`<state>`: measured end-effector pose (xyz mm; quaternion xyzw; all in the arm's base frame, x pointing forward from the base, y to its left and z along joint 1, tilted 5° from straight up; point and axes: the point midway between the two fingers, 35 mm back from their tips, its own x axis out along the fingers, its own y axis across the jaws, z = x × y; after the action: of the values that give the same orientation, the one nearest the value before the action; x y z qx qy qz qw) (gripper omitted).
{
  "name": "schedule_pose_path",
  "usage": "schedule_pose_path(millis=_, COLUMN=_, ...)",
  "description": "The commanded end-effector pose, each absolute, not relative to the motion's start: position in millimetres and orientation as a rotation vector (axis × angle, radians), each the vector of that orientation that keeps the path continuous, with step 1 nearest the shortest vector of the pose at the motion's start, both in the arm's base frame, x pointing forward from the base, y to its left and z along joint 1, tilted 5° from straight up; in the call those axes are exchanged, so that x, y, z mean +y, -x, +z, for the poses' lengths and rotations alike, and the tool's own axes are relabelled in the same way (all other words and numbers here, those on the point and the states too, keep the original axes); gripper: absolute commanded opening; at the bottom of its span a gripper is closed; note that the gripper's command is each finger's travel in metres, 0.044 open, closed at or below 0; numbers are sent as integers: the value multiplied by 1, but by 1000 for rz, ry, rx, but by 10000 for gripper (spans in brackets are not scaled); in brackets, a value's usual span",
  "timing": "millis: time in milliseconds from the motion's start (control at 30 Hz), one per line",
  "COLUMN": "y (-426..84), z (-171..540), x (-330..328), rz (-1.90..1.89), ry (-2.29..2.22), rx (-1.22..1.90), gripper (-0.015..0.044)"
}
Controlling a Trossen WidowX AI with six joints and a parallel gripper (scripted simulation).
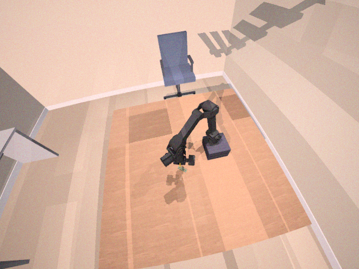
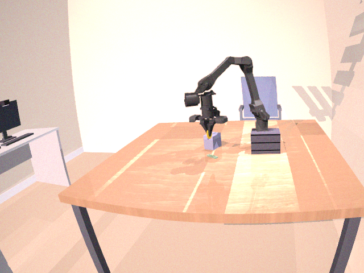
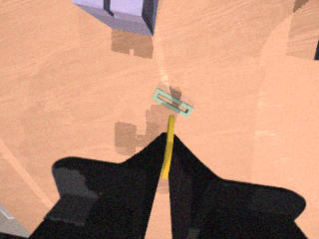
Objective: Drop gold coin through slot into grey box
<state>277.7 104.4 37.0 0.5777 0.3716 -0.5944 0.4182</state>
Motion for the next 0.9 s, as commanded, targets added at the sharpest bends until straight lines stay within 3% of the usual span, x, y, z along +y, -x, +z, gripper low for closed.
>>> schedule_pose_path(millis=0, y=-278, z=36, x=104, rz=-1546, ry=-1497, rx=882, gripper=0)
schedule_pose_path(millis=867, y=-290, z=41, x=50, rz=-1545, ry=-1496, rx=879, gripper=0)
